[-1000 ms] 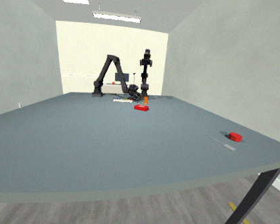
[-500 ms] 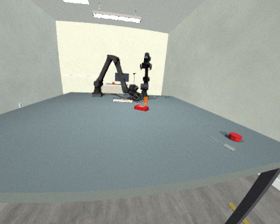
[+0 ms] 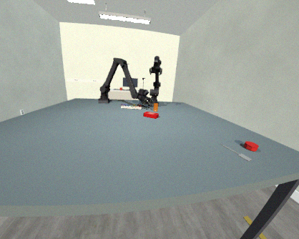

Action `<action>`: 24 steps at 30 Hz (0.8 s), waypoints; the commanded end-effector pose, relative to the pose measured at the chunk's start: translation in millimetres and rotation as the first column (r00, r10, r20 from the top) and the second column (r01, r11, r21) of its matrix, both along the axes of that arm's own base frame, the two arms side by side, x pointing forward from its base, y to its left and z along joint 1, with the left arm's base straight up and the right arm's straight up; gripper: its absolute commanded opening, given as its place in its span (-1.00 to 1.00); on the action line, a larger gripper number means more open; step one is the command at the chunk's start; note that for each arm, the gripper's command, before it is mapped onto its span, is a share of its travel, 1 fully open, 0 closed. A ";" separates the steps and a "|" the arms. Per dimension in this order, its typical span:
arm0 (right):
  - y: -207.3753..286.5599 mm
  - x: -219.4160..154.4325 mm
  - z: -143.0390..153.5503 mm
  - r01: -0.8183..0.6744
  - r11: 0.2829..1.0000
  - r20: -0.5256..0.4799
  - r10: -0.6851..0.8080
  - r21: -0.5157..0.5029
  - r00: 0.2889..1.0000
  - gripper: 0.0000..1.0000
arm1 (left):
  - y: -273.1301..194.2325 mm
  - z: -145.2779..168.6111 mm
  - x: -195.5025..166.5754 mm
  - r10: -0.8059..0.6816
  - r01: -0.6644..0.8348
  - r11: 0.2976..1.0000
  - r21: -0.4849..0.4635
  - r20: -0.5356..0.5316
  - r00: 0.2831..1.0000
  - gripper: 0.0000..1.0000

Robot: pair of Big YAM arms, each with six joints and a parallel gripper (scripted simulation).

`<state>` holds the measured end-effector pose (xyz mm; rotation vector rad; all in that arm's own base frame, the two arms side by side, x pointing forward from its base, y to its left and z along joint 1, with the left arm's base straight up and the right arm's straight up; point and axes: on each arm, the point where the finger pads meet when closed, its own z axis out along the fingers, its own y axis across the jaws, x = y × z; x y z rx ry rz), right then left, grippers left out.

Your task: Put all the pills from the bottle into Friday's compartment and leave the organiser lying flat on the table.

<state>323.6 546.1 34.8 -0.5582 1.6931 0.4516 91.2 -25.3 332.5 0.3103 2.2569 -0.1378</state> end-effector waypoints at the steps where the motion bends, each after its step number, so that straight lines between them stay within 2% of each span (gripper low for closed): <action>1: 20.0 16.6 9.9 0.001 1.000 0.020 -0.001 0.019 1.000 0.32 | -0.4 11.1 0.0 0.002 -0.001 1.000 -0.016 0.017 1.000 1.00; 12: 29.3 27.3 16.2 0.000 0.999 0.025 -0.001 0.033 1.000 0.32 | -0.8 11.1 -0.2 -0.008 0.008 1.000 -0.010 0.019 1.000 1.00; 24: 37.8 43.0 5.4 0.002 1.000 0.021 -0.003 0.021 1.000 0.32 | -0.8 11.1 -0.2 -0.008 0.008 1.000 -0.010 0.019 1.000 1.00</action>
